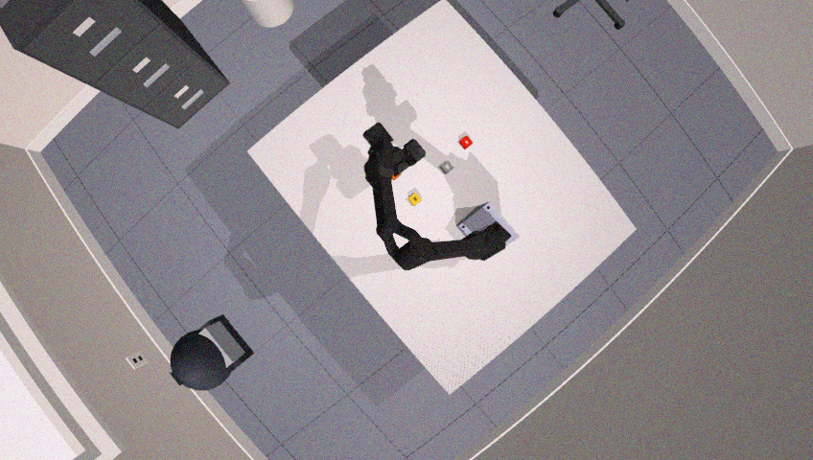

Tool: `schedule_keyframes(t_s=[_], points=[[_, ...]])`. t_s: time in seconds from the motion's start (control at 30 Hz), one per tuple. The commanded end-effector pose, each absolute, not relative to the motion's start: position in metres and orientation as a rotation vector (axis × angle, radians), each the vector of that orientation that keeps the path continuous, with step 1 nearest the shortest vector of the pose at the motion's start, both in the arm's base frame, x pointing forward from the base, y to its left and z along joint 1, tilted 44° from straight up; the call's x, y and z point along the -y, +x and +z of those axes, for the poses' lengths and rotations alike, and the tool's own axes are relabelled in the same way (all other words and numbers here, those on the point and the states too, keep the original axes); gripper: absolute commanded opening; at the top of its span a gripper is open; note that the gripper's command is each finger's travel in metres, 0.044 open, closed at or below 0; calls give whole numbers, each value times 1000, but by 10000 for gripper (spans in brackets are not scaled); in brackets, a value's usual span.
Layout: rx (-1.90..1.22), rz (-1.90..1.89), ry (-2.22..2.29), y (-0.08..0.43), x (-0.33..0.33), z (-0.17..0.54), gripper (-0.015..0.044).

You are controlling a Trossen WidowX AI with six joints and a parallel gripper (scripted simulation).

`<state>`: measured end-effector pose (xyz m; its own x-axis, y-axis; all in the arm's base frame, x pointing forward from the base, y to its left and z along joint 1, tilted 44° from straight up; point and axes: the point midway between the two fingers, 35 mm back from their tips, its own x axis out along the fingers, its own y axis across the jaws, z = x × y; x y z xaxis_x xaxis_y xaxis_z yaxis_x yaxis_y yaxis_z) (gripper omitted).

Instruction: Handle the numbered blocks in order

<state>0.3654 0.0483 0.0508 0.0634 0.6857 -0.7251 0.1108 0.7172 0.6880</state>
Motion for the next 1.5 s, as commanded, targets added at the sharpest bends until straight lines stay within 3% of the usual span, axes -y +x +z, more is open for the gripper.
schedule_keyframes(t_s=[0.0, 0.13, 0.43, 0.73, 0.93, 1.13, 1.27, 1.47], points=[[-1433, 487, 692, 364, -17, 86, 216], [-1433, 487, 692, 364, -17, 86, 120], [-1434, 481, 689, 359, -6, 77, 120], [-1441, 475, 685, 262, 82, -19, 120], [-1440, 479, 688, 253, 85, -24, 120], [-1439, 481, 690, 261, 31, -80, 278], [-1439, 482, 690, 261, 29, -82, 383], [-1439, 482, 690, 261, 26, -85, 400]])
